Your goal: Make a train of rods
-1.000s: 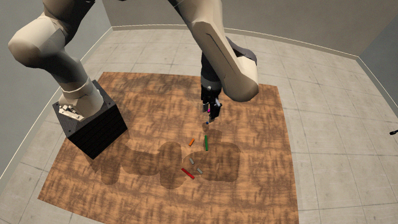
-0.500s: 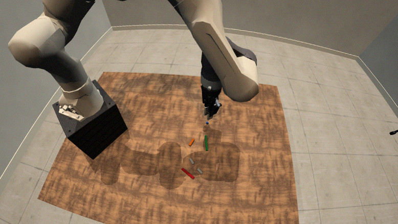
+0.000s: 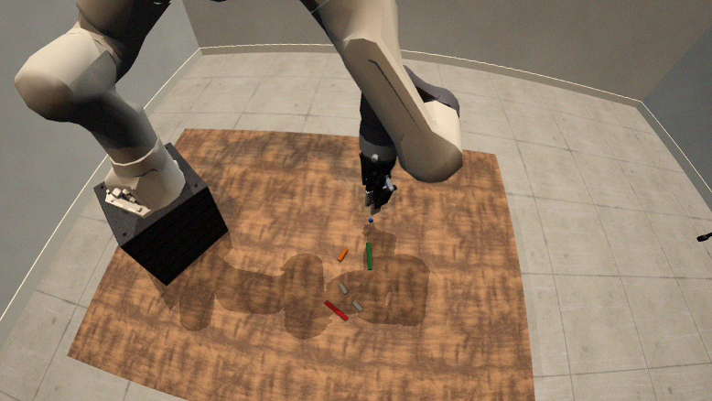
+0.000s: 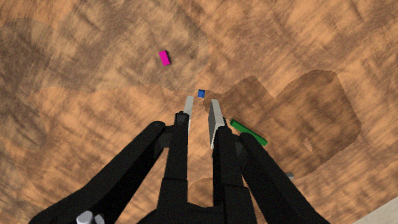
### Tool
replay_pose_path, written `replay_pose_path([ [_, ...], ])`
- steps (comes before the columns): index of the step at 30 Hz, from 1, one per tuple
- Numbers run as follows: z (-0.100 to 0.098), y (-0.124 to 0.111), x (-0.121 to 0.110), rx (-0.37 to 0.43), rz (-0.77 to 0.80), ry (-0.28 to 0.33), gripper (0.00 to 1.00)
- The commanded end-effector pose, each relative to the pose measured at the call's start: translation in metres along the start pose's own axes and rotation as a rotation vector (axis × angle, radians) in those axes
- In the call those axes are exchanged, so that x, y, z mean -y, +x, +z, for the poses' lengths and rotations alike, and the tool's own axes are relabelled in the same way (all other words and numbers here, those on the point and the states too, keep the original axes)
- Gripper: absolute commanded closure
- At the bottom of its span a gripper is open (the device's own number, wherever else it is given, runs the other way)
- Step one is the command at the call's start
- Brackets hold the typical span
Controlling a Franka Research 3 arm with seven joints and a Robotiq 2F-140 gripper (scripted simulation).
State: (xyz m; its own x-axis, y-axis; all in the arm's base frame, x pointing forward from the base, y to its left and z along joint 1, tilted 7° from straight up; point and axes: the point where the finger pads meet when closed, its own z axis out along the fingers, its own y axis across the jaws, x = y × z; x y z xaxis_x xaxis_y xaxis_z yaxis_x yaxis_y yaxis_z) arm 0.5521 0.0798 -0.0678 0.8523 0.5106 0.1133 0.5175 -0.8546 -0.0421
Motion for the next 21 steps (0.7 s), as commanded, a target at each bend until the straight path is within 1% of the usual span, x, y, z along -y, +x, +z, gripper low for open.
replay_pose_path([
  [1, 0.000, -0.001, 0.000, 0.003, -0.007, 0.002, 0.85],
  [10, 0.005, -0.001, 0.000, 0.003, -0.008, 0.001, 0.85],
  [21, 0.019, -0.001, 0.000, 0.003, -0.008, 0.001, 0.85],
])
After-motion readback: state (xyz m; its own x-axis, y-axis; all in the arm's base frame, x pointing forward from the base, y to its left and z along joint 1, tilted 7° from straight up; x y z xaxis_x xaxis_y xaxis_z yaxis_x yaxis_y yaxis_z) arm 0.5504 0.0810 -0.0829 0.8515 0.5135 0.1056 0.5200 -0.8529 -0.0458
